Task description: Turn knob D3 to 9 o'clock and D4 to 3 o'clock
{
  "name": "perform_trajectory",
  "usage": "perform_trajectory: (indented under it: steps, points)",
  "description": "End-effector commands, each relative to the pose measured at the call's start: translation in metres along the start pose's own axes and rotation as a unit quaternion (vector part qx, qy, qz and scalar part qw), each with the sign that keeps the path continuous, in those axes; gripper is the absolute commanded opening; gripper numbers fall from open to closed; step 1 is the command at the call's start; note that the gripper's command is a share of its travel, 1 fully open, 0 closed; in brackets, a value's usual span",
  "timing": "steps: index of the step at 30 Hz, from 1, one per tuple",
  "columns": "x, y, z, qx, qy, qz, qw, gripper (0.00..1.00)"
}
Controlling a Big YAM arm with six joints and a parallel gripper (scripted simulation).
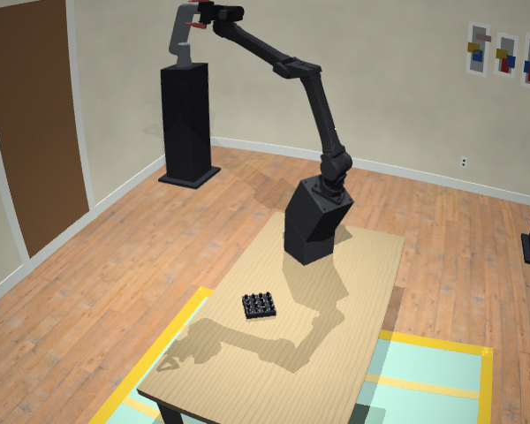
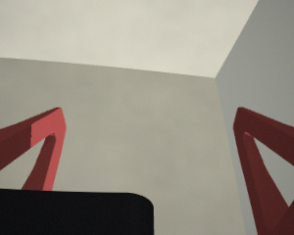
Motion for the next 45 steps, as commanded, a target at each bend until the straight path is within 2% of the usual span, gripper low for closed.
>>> perform_trajectory:
  steps: [1, 2, 3, 14, 16, 17, 19, 20, 28, 34, 36, 37, 38, 45]
  points:
    - [0.003, -0.007, 0.0, -0.001, 0.0, 0.006, 1.0, 1.0]
    - [0.003, -0.007, 0.0, -0.001, 0.0, 0.006, 1.0, 1.0]
    - [0.025, -0.052, -0.001, -0.005, -0.004, 0.044, 0.999, 1.0]
    - [0.022, -0.048, -0.001, -0.005, -0.003, 0.041, 0.999, 1.0]
    - [0.023, -0.044, -0.012, -0.005, -0.009, 0.027, 1.0, 1.0]
    - [0.02, -0.032, -0.017, -0.005, -0.01, 0.006, 1.0, 1.0]
    - [0.02, -0.032, -0.017, -0.005, -0.01, 0.006, 1.0, 1.0]
    - [0.018, -0.024, -0.02, -0.005, -0.01, -0.008, 1.0, 1.0]
    - [0.021, 0.009, -0.075, -0.012, -0.03, -0.098, 0.995, 1.0]
    - [0.029, 0.045, -0.128, -0.012, -0.045, -0.186, 0.981, 1.0]
    - [0.029, 0.045, -0.128, -0.012, -0.045, -0.186, 0.981, 1.0]
    - [0.034, 0.061, -0.151, -0.01, -0.05, -0.225, 0.973, 1.0]
    - [0.038, 0.071, -0.164, -0.008, -0.053, -0.247, 0.968, 1.0]
    - [0.062, 0.124, -0.228, 0.006, -0.061, -0.356, 0.933, 1.0]
Point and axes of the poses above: the point where the finger pads meet when closed, its own z axis back along the fingers, its own y axis across the jaws, x = y × z, the point moved 6 cm from there along z, back along the fingers, and after that the axes turned 9 degrees about z, right-handed, at the moved point
